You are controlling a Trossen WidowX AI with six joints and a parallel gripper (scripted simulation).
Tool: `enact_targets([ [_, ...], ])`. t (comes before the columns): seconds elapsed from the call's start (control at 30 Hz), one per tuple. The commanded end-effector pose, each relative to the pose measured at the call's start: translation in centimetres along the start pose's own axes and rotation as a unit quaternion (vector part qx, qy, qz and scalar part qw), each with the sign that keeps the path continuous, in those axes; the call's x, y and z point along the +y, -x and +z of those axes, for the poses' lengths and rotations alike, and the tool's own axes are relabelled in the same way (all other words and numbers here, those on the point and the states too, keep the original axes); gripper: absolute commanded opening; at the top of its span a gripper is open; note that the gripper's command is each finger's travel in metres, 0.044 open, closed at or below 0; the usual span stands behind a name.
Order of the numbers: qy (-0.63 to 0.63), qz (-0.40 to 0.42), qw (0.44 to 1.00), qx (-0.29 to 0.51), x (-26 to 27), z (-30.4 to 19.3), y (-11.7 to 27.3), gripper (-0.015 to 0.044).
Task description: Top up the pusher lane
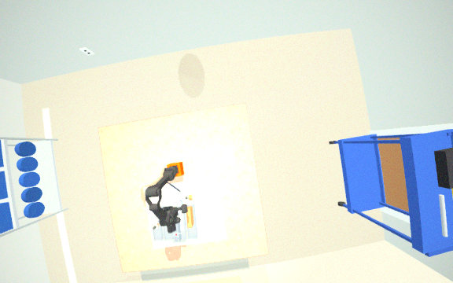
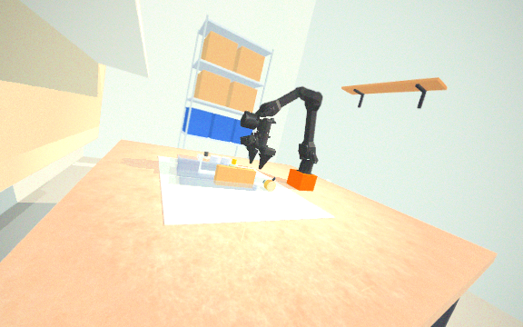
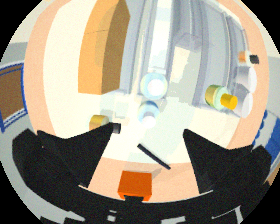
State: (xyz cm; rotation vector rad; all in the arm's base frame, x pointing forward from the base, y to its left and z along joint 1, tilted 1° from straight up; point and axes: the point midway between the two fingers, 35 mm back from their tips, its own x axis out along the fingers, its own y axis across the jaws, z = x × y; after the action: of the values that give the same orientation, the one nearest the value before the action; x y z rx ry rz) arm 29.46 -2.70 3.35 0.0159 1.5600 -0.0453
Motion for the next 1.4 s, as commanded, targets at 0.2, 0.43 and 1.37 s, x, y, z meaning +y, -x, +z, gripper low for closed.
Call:
enact_targets([
  [0.2,0.002,0.002,1.000,-0.002,0.0,0.0,-2.3,0.0440],
  [0.43,0.002,0.002,1.000,-0.002,0.0,0.0,-3.1,0.0440],
  [1.37,0.002,0.002,1.000,-0.002,0.0,0.0,-5.4,0.0145],
])
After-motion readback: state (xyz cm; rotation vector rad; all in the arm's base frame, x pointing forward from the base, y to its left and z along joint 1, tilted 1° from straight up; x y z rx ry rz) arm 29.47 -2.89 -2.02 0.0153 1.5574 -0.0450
